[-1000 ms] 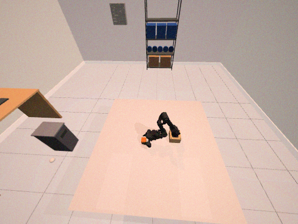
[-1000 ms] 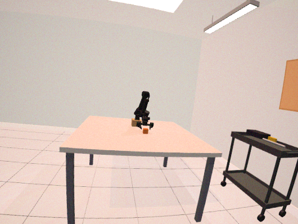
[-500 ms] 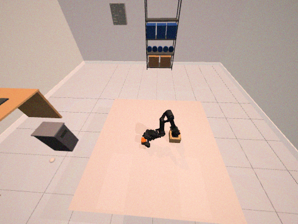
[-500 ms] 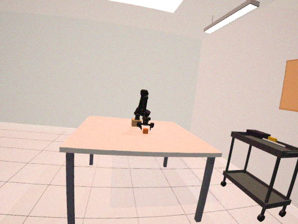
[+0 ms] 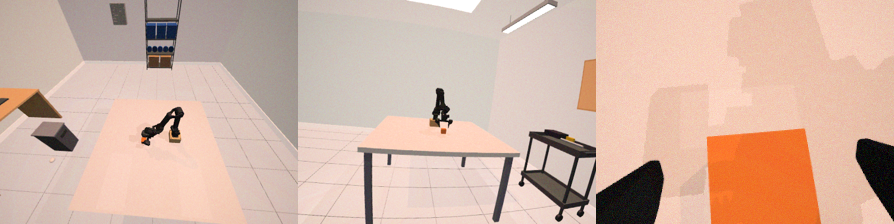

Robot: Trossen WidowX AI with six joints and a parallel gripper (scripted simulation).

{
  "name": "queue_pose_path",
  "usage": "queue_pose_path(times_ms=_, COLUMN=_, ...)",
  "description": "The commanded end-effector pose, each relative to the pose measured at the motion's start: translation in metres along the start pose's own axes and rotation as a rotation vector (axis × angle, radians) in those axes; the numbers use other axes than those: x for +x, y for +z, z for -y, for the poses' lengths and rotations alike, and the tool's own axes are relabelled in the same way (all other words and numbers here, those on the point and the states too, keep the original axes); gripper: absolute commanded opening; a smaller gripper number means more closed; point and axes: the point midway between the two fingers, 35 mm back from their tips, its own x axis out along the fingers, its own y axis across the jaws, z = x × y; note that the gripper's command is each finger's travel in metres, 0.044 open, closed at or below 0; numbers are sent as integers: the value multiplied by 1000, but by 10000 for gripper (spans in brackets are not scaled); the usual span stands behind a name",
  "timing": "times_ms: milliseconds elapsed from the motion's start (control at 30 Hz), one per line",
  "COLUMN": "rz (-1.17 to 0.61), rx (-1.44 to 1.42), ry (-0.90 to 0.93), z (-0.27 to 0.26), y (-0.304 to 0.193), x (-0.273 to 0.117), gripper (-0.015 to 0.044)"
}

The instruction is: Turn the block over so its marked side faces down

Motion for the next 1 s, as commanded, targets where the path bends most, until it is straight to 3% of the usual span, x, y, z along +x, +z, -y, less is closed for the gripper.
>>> queue_pose_path(times_ms=0, rz=-149, rx=25, ry=16, z=3, y=8, x=-46, gripper=440)
queue_pose_path(times_ms=367, rz=-173, rx=23, ry=15, z=3, y=11, x=-45, gripper=440)
queue_pose_path(times_ms=833, rz=-676, rx=16, ry=20, z=2, y=51, x=-41, gripper=440)
queue_pose_path(times_ms=967, rz=-700, rx=18, ry=21, z=3, y=53, x=-41, gripper=440)
